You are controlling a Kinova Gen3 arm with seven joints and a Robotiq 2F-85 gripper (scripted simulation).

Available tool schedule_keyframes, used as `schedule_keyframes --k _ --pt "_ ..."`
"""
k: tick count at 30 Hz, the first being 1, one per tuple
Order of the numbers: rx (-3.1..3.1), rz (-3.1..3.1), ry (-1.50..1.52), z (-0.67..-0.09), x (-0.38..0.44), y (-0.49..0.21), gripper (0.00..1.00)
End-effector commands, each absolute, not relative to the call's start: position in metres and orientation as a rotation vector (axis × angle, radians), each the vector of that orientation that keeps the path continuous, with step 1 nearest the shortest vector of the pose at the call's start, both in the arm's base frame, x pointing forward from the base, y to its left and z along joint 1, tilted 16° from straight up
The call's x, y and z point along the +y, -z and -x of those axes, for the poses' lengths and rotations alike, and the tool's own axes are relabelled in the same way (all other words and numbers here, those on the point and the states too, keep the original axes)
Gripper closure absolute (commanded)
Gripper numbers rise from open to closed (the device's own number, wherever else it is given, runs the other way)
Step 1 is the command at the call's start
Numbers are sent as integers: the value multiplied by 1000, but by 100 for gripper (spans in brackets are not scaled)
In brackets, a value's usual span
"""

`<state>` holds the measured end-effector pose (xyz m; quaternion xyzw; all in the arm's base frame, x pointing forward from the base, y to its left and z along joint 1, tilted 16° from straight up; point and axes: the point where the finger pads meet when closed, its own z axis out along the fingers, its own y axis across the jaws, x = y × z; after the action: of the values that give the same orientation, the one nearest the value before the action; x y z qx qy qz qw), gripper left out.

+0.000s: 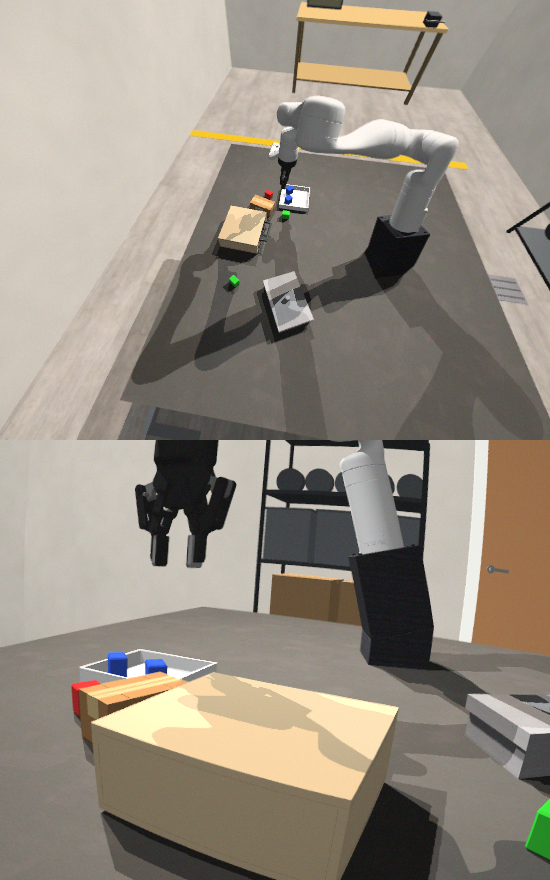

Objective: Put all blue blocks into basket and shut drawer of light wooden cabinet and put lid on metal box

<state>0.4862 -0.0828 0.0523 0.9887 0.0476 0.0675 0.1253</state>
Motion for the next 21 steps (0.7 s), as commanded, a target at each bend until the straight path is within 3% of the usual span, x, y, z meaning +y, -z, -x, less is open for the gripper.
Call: schedule_keyframes --k 1,21 --pt "12 -2882 -198 -487 -73 -51 44" --pt "-872 -2793 -304 -489 0 -32 44"
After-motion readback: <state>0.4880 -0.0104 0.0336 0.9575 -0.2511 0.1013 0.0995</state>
